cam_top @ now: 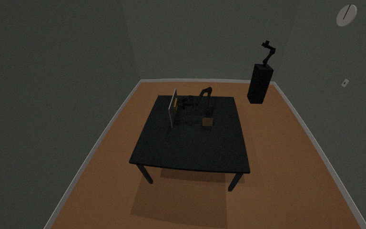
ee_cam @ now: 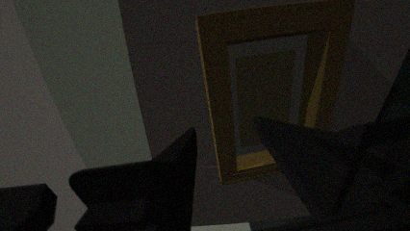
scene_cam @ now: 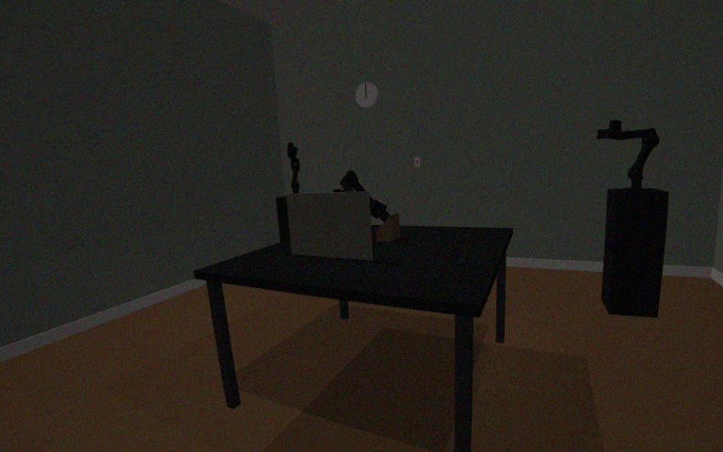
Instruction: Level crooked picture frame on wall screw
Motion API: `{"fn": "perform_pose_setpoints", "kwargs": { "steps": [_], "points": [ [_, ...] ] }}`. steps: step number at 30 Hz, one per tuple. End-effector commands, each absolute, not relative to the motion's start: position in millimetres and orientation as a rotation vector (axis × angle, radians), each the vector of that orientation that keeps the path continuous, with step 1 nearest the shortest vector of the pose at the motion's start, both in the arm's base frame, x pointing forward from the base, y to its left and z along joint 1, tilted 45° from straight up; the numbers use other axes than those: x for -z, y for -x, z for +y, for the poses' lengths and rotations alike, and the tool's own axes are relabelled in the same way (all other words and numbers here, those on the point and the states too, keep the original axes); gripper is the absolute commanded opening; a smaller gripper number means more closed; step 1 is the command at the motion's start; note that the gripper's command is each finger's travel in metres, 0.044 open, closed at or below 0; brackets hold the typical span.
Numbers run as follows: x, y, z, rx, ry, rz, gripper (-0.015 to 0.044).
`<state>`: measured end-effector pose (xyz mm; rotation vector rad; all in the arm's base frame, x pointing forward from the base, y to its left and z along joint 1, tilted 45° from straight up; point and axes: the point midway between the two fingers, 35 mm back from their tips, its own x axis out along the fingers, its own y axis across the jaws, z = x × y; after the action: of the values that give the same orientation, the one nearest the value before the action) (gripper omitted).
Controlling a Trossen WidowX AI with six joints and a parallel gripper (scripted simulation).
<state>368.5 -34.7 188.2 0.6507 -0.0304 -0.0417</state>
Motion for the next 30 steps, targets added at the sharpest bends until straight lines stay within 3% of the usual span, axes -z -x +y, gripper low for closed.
{"fn": "perform_pose_setpoints", "kwargs": {
  "steps": [1,30],
  "points": [
    [-191,-376,-36,0.042,-0.655,-0.039,0.0260],
    [-190,-387,-36,0.042,-0.655,-0.039,0.0260]
  ]
}}
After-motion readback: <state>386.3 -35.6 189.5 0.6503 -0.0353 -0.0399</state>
